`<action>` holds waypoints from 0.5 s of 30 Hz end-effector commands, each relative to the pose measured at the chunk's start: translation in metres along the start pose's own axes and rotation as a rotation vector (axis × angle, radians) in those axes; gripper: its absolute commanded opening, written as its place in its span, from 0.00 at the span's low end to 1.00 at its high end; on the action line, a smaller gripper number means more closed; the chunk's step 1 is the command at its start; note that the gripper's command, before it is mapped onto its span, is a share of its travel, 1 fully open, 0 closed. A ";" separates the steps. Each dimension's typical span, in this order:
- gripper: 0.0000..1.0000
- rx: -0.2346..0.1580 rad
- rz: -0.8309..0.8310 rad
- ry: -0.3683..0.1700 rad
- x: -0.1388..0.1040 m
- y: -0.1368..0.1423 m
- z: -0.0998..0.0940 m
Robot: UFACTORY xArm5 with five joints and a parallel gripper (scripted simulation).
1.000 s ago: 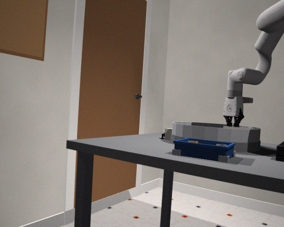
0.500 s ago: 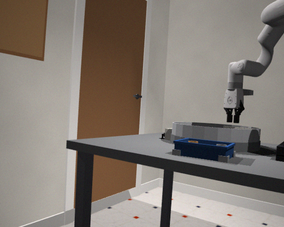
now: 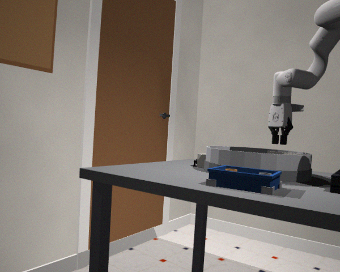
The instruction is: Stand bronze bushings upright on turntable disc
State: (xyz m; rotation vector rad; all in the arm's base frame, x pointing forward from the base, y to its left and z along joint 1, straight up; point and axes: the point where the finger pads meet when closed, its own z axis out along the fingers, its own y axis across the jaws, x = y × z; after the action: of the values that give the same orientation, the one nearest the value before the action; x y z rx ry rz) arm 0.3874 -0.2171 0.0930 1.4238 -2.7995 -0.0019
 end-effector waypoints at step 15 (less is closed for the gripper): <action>0.48 0.005 -0.376 -0.001 -0.094 0.054 -0.002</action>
State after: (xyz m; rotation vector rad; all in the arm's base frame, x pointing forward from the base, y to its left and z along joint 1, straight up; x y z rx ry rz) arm 0.3913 -0.1698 0.0922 1.6524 -2.6693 -0.0050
